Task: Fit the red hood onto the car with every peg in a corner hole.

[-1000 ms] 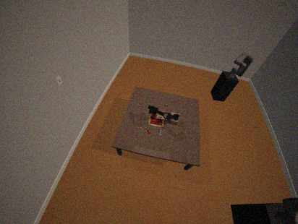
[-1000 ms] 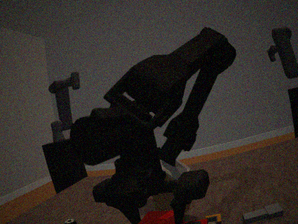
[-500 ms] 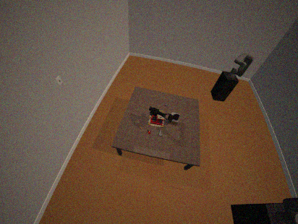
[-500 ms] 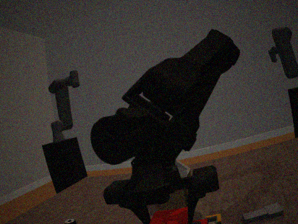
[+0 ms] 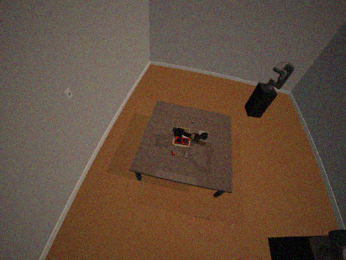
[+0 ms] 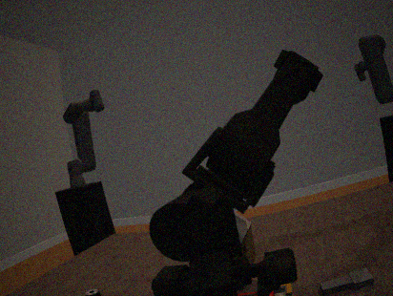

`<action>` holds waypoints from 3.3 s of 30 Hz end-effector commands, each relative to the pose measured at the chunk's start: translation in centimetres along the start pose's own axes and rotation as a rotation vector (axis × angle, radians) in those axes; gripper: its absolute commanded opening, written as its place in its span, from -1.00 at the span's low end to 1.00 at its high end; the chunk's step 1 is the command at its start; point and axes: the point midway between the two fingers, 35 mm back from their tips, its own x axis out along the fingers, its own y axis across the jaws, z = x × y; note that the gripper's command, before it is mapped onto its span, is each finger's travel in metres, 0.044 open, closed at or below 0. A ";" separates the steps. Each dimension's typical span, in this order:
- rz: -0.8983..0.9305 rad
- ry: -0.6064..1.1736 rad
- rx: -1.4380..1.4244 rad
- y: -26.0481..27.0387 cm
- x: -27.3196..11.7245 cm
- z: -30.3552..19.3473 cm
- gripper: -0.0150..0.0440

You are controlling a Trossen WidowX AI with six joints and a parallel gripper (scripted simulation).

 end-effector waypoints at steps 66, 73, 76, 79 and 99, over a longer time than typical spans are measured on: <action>0.002 -0.001 0.010 -0.3 0.8 -0.1 -0.49; 0.002 -0.001 0.009 -0.3 0.6 -0.1 -0.49; 0.002 -0.001 0.009 -0.3 0.4 -0.1 -0.49; 0.002 -0.001 0.009 -0.3 0.5 -0.1 -0.49; 0.002 -0.005 0.011 -0.2 1.0 -0.1 -0.49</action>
